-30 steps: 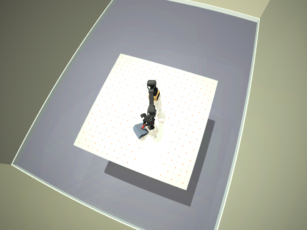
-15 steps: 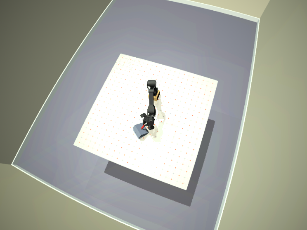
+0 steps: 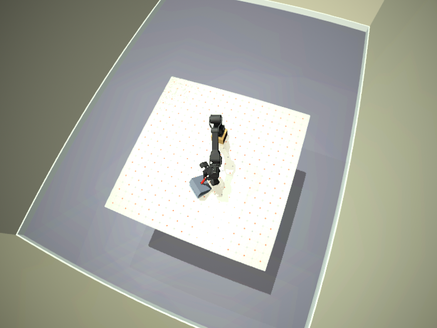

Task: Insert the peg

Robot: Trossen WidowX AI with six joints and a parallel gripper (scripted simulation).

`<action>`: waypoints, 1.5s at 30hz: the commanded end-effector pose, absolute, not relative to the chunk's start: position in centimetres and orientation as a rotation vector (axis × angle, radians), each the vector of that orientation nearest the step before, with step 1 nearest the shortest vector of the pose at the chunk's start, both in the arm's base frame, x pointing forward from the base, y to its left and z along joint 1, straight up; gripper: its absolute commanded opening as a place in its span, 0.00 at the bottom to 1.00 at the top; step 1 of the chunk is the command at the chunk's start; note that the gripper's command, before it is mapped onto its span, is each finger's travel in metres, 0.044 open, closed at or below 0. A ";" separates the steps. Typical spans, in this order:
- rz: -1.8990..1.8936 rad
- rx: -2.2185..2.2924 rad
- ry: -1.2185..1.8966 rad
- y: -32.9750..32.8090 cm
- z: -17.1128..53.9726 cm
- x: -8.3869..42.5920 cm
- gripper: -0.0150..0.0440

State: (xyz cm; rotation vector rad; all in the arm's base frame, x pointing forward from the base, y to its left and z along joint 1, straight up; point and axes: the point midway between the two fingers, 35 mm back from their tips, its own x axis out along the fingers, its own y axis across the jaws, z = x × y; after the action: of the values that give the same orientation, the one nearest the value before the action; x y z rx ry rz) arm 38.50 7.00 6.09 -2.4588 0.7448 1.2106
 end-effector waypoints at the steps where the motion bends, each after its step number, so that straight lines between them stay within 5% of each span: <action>1: 1.220 -2.461 0.742 7.0 5.8 38.5 0.25; 45: 1.219 -2.462 0.743 6.4 4.2 39.9 0.25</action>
State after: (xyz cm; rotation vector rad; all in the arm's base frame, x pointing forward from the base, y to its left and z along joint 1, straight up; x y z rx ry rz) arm 39.76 6.37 4.41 -2.4610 0.7514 1.2124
